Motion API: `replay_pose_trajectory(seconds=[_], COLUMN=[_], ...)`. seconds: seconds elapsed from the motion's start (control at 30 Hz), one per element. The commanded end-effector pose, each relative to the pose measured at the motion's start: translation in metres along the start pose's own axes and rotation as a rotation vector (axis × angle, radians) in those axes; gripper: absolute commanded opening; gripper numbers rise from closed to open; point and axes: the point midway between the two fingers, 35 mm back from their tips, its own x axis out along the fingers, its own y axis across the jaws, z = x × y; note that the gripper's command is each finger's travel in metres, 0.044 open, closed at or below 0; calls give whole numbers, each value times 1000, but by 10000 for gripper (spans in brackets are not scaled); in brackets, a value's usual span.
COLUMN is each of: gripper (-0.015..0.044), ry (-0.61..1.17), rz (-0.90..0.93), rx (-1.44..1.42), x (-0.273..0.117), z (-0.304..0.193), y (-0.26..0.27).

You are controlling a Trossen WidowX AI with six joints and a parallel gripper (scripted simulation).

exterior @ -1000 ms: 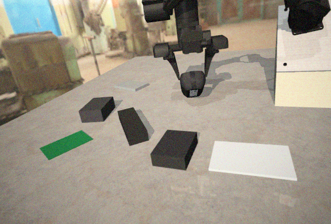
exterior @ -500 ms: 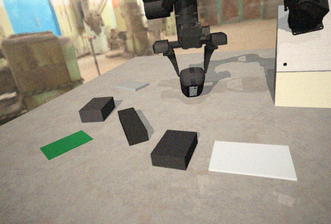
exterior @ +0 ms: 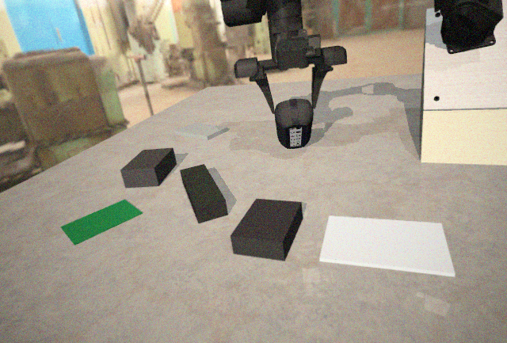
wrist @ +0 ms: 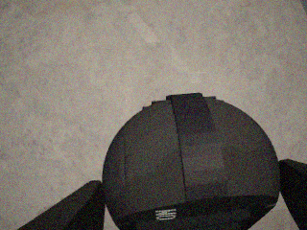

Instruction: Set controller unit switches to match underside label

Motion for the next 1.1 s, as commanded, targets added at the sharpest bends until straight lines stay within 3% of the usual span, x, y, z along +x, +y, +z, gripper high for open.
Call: replay_pose_trajectory(seconds=[0.0,1.07], gripper=[335,335], ry=[-2,-54], rz=[-4,-4], rx=[1,0], x=[-3,-15], z=[-5,-25], y=[-1,0])
